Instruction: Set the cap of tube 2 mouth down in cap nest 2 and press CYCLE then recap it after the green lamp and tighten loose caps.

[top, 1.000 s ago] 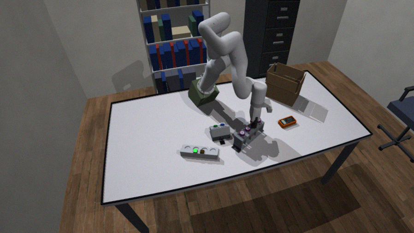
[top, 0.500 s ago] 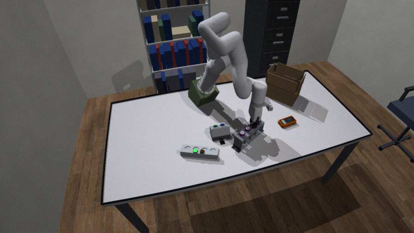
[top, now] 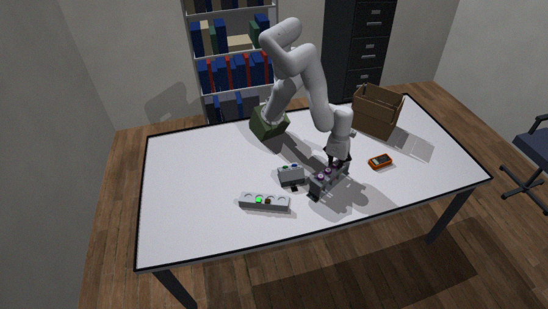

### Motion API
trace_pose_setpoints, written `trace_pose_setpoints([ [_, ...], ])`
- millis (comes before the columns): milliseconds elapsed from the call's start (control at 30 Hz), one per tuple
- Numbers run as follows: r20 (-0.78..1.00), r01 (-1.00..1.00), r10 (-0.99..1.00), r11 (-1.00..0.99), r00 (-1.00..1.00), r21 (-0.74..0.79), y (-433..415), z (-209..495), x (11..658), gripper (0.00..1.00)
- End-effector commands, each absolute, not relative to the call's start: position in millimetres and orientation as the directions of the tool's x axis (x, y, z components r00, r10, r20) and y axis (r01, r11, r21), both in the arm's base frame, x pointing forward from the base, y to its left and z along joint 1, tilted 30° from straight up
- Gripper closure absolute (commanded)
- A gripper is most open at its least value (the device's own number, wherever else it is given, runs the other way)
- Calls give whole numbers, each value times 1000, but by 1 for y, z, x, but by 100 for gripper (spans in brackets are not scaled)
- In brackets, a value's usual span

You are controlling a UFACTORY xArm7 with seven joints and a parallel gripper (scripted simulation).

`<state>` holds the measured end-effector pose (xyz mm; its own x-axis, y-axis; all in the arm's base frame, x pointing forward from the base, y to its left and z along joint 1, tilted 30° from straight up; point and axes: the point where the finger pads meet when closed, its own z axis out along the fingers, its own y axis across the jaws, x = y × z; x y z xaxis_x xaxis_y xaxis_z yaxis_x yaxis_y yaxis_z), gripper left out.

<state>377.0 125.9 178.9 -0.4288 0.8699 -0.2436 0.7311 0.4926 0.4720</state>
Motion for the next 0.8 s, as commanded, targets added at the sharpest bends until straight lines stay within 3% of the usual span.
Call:
trace_pose_setpoints([
  [0,-327,589,701,711,-633,384,126,181,378,54],
  [200,-423,376,460,886,-780,271,126,181,378,54],
  [467,-423,376,460,886,-780,271,126,181,378,54],
  [500,-423,376,460,886,-780,271,126,181,378,100],
  [767,-423,376,461,886,-780,271,126,181,378,100],
])
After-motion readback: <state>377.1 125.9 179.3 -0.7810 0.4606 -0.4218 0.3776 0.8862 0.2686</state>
